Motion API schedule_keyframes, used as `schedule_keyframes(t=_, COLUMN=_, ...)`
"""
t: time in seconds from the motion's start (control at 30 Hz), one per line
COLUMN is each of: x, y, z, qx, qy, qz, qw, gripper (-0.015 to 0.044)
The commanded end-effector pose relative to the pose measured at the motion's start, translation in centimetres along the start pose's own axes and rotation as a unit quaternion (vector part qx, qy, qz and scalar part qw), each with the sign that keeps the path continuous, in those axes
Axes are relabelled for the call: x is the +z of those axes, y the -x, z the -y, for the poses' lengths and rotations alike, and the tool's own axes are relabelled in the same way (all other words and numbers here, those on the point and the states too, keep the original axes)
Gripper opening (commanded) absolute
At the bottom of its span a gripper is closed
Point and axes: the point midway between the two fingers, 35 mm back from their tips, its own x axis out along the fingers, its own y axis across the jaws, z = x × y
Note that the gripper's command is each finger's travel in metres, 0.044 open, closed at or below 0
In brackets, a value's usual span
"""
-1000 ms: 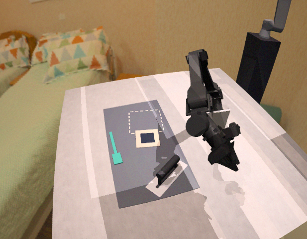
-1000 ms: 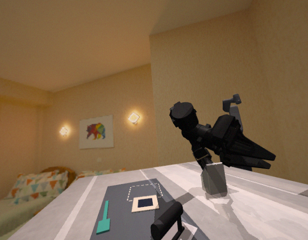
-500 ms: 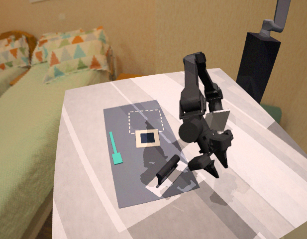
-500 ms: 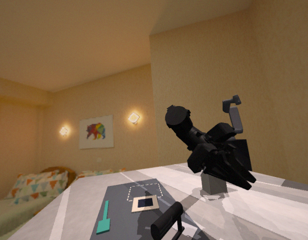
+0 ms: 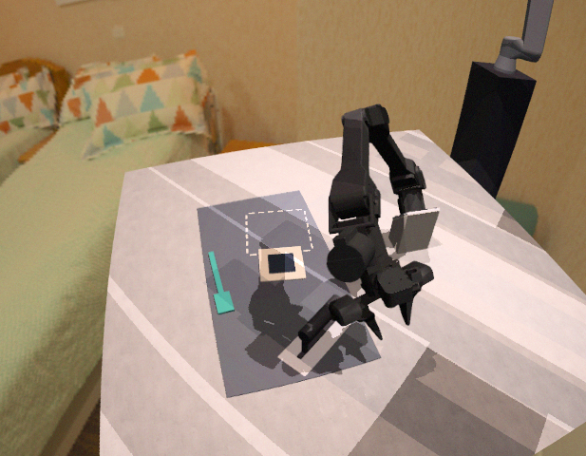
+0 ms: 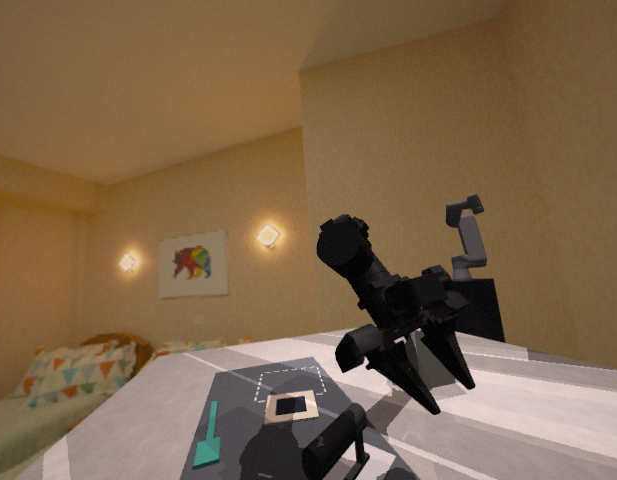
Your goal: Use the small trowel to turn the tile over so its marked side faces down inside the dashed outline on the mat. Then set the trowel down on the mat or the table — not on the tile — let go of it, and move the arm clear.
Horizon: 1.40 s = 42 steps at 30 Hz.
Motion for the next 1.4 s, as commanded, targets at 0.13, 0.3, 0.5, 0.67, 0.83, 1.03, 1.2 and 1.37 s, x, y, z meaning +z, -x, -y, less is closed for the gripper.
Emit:
schedule_keyframes(t=0.13, x=-2.2, y=0.5, z=1.8, qx=-0.032, qy=-0.114, qz=-0.059, qw=0.991, gripper=0.0270)
schedule_keyframes(t=0.3, x=-3.8, y=0.9, z=2.8, qx=-0.057, qy=-0.184, qz=-0.095, qw=0.977, gripper=0.0270)
schedule_keyframes(t=0.5, x=-5.7, y=1.5, z=4.0, qx=-0.094, qy=-0.266, qz=-0.135, qw=0.950, gripper=0.0270)
schedule_keyframes(t=0.67, x=-7.2, y=2.1, z=4.9, qx=-0.129, qy=-0.329, qz=-0.165, qw=0.921, gripper=0.0270)
schedule_keyframes(t=0.83, x=-8.8, y=2.9, z=5.8, qx=-0.168, qy=-0.387, qz=-0.190, qw=0.886, gripper=0.0270)
schedule_keyframes(t=1.03, x=-10.6, y=4.0, z=6.9, qx=-0.220, qy=-0.449, qz=-0.213, qw=0.840, gripper=0.0270)
schedule_keyframes(t=1.2, x=-11.0, y=4.3, z=7.1, qx=-0.232, qy=-0.462, qz=-0.218, qw=0.828, gripper=0.0270)
schedule_keyframes(t=1.37, x=-11.2, y=4.0, z=7.2, qx=-0.232, qy=-0.463, qz=-0.218, qw=0.827, gripper=0.0270)
